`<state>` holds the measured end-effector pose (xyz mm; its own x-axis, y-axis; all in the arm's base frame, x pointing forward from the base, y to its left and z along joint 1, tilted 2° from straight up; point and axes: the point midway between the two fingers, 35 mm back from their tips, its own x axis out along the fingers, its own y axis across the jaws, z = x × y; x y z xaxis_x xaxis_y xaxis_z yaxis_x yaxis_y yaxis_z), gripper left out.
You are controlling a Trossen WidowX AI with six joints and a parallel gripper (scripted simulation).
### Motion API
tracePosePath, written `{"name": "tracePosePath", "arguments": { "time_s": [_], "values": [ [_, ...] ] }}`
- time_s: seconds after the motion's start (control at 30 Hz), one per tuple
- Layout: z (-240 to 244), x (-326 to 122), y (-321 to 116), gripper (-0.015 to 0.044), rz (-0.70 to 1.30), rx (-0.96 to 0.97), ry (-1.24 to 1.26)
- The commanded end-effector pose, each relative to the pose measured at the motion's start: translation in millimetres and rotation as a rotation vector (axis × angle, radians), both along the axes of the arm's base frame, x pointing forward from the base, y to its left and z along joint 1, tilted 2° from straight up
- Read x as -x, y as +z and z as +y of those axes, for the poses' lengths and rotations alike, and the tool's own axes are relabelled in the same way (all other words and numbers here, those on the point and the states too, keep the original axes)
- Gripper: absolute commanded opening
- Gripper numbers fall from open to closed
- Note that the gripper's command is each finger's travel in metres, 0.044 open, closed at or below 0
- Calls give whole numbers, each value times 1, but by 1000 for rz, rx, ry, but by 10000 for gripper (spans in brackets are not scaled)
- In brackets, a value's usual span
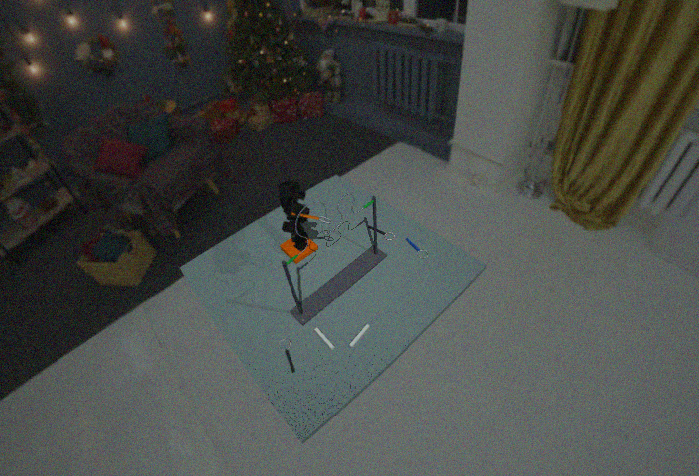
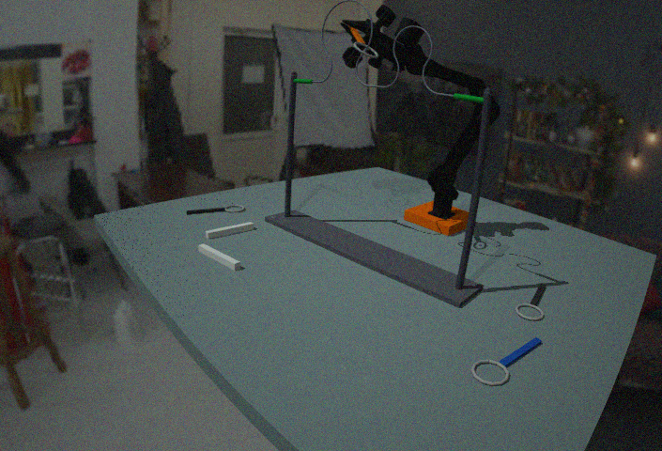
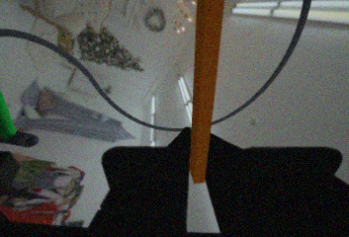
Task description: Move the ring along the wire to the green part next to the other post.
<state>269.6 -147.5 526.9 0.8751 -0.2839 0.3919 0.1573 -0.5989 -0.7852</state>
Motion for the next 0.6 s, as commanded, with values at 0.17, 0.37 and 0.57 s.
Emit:
{"name": "tracePosePath", "arguments": {
  "time_s": [0.17,0.37,0.57],
  "values": [
    [-1,0,-2,-150,2,65,-3],
    [-5,-1,-6,-150,1,67,-4],
    [-12,-1,-13,-150,0,29,-2]
  ]
}}
